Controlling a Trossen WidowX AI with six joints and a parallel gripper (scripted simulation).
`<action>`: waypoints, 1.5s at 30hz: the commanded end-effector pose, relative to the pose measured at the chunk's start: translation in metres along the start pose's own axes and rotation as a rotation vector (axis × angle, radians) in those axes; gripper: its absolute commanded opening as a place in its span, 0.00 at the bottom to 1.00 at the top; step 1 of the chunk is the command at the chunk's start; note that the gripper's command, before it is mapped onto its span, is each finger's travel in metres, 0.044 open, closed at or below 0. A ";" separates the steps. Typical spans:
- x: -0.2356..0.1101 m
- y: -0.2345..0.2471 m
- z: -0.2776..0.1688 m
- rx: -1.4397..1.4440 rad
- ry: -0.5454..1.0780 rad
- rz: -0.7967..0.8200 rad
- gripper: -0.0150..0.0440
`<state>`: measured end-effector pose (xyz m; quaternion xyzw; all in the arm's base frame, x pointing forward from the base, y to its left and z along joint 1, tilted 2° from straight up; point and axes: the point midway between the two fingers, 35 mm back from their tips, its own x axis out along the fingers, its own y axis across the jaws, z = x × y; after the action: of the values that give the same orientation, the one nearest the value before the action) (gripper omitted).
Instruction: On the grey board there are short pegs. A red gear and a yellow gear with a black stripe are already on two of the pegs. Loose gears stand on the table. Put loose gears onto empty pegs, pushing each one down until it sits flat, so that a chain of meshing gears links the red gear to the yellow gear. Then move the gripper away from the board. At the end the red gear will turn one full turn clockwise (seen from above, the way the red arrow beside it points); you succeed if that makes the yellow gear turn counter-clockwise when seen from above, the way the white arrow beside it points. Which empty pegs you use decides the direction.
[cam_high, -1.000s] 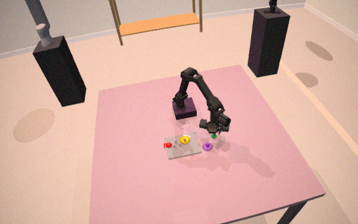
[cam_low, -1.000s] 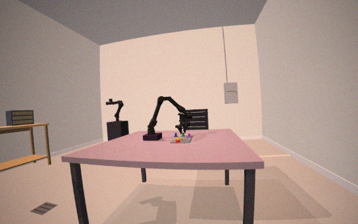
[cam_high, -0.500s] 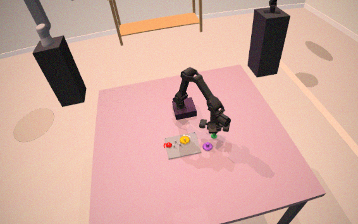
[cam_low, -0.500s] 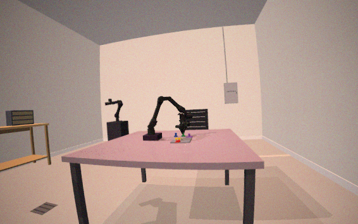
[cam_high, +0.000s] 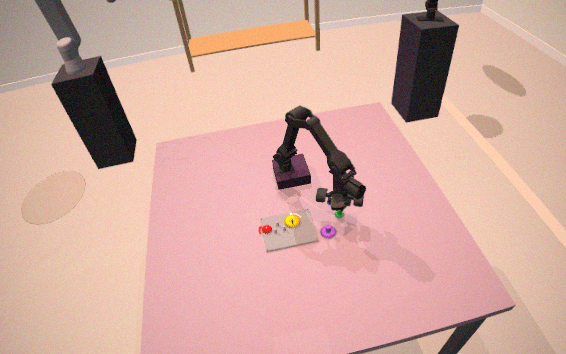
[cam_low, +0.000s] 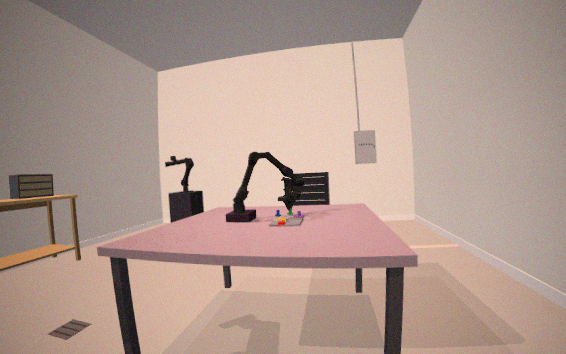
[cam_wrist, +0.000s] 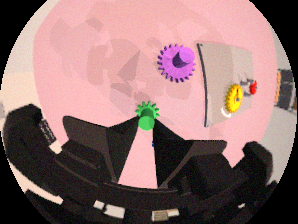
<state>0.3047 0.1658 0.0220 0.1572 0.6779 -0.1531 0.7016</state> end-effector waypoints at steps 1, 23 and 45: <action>-0.015 0.004 0.004 -0.006 -0.012 0.010 0.25; -0.070 0.005 0.006 0.015 -0.006 0.001 0.25; -0.127 -0.004 0.002 0.037 0.001 -0.010 0.25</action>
<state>0.3016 0.1630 0.1351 0.1623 0.6807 -0.1670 0.6945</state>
